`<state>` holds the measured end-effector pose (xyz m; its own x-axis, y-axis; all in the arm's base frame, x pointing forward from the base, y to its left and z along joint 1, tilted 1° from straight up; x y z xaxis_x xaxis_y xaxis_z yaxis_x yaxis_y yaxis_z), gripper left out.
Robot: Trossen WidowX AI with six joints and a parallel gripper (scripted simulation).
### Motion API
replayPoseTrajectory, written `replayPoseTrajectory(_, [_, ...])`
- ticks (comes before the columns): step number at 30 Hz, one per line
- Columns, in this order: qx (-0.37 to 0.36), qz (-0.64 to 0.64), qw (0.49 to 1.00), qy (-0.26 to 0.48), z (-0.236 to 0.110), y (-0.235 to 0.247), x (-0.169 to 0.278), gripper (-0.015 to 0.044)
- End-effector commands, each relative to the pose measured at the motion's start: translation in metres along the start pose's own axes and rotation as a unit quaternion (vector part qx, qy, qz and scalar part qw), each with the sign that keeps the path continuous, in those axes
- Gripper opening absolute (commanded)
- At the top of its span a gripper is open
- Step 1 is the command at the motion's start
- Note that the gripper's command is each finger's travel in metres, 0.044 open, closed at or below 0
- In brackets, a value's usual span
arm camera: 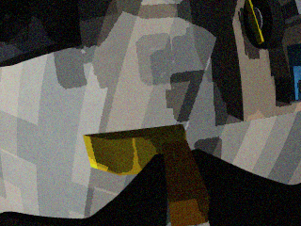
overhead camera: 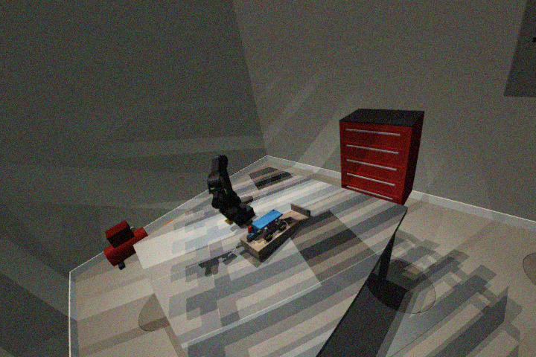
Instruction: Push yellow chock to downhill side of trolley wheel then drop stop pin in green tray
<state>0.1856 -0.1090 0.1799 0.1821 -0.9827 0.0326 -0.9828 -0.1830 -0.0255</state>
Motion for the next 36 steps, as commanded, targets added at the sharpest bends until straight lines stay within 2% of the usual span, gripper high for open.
replayPoseTrajectory(1, [0.001,-0.005,1.0,-0.003,0.0,-0.002,-0.005,0.0])
replayPoseTrajectory(36, [0.003,-0.005,1.0,-0.008,0.003,-0.039,-0.116,0.0])
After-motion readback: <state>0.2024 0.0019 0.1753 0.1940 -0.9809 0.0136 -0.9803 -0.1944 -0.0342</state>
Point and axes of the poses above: the point midway between the two fingers, 35 mm back from their tips, its own z axis out along the fingers, its own y axis across the jaws, x = y × z, the point moved 3 cm from there along -z, back along the fingers, and after that the axes turned 3 degrees about -z, right-handed, at the moved point
